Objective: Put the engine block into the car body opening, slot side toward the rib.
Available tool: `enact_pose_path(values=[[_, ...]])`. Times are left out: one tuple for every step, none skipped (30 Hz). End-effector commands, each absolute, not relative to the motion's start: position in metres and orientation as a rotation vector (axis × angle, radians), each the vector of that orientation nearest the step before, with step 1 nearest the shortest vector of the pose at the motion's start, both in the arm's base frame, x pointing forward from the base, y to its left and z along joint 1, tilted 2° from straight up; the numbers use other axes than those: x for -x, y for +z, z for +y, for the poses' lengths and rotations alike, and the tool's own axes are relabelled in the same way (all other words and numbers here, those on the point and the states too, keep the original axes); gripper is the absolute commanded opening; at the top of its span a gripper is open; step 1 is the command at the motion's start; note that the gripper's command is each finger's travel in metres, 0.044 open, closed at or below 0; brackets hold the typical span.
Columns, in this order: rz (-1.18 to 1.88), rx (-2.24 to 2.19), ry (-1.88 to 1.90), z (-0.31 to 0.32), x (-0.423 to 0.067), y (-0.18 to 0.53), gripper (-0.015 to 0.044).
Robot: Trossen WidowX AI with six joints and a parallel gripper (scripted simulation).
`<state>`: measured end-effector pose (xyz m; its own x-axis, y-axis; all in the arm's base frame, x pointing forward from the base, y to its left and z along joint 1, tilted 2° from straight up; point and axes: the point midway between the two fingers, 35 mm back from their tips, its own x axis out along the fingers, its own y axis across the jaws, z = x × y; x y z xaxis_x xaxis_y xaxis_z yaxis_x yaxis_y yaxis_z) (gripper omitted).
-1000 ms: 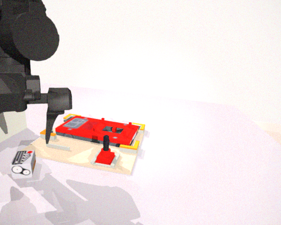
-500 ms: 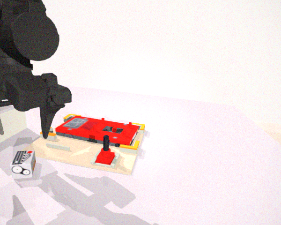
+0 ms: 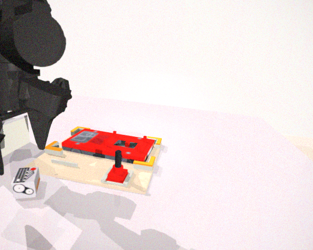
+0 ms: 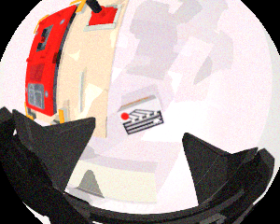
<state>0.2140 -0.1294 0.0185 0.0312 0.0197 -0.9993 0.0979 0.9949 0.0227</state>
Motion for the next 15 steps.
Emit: enact_pose_path(values=[[1.538, 0.033, 0.061, -0.1296, -0.2141, 0.0193, 0.044], [1.537, 0.061, 0.087, -0.1296, -0.2141, 0.0194, 0.044], [1.536, 0.088, 0.114, -0.1296, -0.2141, 0.0194, 0.044], [1.534, 0.116, 0.14, -0.1296, -0.2141, 0.0195, 0.044], [1.532, 0.143, 0.167, -0.1296, -0.2141, 0.0196, 0.044], [1.53, 0.171, 0.193, -0.1297, -0.2141, 0.0196, 0.044], [1.527, 0.199, 0.219, -0.1298, -0.2141, 0.0197, 0.044], [1.524, 0.227, 0.245, -0.1299, -0.2141, 0.0197, 0.044], [1.52, 0.255, 0.271, -0.13, -0.2141, 0.0198, 0.044], [1.517, 0.282, 0.297, -0.13, -0.2141, 0.0198, 0.044], [1.513, 0.31, 0.323, -0.1301, -0.2142, 0.0199, 0.044], [1.508, 0.338, 0.349, -0.1302, -0.2142, 0.0199, 0.044], [1.504, 0.366, 0.375, -0.1303, -0.2142, 0.02, 0.044], [1.499, 0.393, 0.401, -0.1304, -0.2142, 0.02, 0.044], [1.493, 0.421, 0.427, -0.1304, -0.2142, 0.0201, 0.044]])
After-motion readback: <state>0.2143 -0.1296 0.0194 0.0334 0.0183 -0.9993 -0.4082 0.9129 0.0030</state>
